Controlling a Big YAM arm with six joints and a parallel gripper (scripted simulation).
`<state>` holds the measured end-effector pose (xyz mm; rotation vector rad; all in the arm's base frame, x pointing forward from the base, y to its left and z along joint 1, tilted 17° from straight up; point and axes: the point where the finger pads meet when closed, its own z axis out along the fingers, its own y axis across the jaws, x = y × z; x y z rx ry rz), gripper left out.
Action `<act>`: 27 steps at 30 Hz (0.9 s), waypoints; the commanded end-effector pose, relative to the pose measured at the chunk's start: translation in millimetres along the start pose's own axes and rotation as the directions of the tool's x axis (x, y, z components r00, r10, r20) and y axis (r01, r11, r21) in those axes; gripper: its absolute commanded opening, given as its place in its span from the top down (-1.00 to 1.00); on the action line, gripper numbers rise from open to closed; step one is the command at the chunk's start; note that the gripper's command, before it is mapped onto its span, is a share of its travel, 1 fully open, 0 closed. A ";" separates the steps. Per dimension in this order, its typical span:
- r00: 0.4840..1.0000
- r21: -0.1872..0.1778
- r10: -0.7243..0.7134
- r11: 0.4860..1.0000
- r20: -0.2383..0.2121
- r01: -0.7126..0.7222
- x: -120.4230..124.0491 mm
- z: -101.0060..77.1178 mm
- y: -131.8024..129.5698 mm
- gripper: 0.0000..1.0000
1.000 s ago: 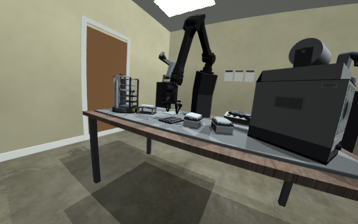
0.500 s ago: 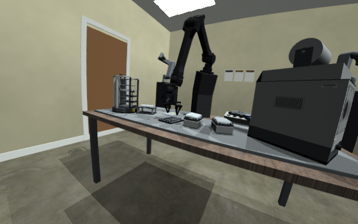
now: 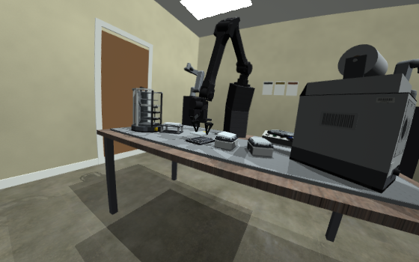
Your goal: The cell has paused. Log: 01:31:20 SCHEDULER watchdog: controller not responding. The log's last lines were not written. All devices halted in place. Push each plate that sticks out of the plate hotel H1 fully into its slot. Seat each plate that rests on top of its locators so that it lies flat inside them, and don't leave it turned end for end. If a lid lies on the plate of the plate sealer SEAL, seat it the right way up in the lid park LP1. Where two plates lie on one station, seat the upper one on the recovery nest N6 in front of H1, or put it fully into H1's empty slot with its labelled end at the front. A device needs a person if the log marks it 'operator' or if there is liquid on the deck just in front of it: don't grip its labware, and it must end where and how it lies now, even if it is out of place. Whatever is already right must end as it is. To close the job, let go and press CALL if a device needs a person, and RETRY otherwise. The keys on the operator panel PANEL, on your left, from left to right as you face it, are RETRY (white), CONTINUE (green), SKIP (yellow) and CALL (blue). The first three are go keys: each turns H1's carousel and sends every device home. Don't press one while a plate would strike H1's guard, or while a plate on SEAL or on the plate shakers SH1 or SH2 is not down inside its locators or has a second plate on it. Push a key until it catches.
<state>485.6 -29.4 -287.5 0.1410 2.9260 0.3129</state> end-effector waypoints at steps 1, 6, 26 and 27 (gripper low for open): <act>1.000 0.002 -0.001 1.000 0.011 0.001 -5.8 -1.4 0.6 -0.68; 1.000 0.001 -0.004 1.000 0.006 0.004 -2.7 9.8 5.4 -0.68; 1.000 0.001 -0.003 1.000 0.004 0.003 -1.4 17.8 5.4 -0.68; 1.000 0.001 -0.004 1.000 0.002 0.004 -0.9 18.2 5.4 -0.68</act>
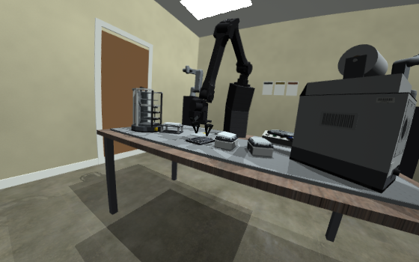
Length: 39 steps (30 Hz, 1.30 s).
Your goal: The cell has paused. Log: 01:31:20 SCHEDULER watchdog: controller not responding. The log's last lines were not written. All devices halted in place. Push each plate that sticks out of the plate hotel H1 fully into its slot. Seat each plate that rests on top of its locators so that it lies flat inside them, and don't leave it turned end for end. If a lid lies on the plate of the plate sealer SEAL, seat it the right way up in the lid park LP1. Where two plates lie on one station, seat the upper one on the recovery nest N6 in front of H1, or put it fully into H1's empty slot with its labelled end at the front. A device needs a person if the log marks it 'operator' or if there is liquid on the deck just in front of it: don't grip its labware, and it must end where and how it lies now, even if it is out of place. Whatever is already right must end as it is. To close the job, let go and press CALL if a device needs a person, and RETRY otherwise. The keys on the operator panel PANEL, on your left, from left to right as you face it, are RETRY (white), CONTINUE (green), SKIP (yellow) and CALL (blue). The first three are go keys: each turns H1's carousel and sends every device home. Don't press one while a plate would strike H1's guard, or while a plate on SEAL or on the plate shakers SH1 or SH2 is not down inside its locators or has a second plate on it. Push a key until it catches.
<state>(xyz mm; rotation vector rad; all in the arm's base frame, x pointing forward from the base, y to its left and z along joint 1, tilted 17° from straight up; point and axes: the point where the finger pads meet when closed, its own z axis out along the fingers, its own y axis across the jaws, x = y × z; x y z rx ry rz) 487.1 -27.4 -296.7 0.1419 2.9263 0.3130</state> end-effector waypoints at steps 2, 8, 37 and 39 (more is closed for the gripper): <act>1.000 0.001 -0.004 1.000 0.006 0.004 -2.2 9.7 5.4 -0.68; 1.000 0.001 -0.004 1.000 0.004 0.004 -1.7 12.8 5.4 -0.68; 1.000 0.001 -0.005 1.000 0.002 0.005 -1.2 13.3 5.4 -0.68; 1.000 0.001 -0.005 1.000 0.002 0.005 -1.2 13.3 5.4 -0.68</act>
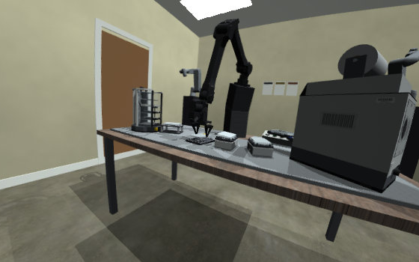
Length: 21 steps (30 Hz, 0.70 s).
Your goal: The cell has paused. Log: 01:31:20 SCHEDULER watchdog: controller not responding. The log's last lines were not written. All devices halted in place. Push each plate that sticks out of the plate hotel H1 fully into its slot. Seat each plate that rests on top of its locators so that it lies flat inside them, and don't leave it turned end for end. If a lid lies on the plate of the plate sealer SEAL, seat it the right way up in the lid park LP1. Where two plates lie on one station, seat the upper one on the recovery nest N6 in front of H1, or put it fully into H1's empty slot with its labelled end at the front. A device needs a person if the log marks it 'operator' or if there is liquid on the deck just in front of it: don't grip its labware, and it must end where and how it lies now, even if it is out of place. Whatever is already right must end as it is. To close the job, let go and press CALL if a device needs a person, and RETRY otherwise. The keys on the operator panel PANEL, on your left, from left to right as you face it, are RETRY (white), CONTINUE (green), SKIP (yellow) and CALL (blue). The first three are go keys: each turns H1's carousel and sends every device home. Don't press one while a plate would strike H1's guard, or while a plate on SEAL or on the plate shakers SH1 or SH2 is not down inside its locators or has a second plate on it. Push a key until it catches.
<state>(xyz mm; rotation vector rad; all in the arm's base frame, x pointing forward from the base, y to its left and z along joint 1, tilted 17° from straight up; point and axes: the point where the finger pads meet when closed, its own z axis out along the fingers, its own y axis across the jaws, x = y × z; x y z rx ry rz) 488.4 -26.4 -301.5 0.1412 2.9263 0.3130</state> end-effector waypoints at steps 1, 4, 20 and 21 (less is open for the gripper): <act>1.000 0.001 -0.004 1.000 0.002 0.004 -0.9 8.2 5.3 -0.68; 1.000 0.001 -0.004 1.000 0.001 0.004 -0.9 8.2 5.3 -0.68; 1.000 0.001 -0.004 1.000 0.003 0.004 -1.2 9.8 5.3 -0.68; 1.000 0.001 -0.003 1.000 0.003 0.003 -1.3 10.1 5.3 -0.68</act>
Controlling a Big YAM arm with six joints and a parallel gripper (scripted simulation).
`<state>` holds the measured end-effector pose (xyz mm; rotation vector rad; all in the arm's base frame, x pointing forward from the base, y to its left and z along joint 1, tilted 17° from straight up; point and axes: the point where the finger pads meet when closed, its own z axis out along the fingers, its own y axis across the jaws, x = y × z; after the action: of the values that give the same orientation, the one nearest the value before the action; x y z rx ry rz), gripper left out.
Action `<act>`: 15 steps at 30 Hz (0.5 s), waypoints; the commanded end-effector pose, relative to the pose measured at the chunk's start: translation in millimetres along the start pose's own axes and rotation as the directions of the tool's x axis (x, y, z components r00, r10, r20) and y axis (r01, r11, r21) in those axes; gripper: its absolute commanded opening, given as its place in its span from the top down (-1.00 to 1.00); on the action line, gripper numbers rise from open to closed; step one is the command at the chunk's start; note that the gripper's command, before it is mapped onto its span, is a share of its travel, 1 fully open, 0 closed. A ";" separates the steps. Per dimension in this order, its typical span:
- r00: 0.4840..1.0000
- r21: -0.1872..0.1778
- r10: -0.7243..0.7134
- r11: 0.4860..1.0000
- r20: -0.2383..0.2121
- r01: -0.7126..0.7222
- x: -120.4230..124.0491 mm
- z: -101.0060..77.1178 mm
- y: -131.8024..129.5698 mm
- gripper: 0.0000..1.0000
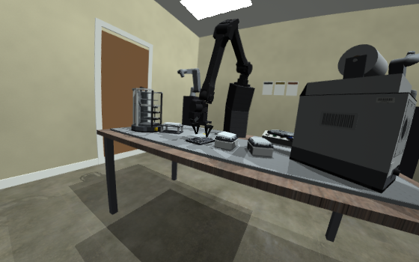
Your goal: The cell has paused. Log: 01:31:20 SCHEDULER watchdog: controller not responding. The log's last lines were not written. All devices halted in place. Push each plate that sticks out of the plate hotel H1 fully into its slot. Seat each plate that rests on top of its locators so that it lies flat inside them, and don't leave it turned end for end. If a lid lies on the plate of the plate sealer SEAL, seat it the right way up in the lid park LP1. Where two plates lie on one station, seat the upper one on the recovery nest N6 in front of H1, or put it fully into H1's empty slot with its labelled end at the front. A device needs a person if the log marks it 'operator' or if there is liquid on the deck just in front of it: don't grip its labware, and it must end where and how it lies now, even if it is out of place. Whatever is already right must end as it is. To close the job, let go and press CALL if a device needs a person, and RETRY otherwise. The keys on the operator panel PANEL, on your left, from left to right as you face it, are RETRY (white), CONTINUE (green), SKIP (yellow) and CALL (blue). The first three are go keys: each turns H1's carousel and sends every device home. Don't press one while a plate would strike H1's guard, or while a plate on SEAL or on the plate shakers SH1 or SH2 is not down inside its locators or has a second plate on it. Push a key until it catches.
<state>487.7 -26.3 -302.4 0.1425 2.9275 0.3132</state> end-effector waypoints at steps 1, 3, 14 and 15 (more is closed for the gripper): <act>1.000 0.001 -0.004 1.000 0.004 0.004 -2.2 9.4 5.5 -0.68; 1.000 0.001 -0.004 1.000 0.004 0.004 -2.3 9.8 5.5 -0.68; 1.000 0.001 -0.004 1.000 0.004 0.004 -2.3 11.2 5.5 -0.68; 1.000 0.001 -0.005 1.000 0.004 0.005 -2.4 11.4 5.5 -0.68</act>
<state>490.5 -26.1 -304.0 0.1415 2.9242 0.3124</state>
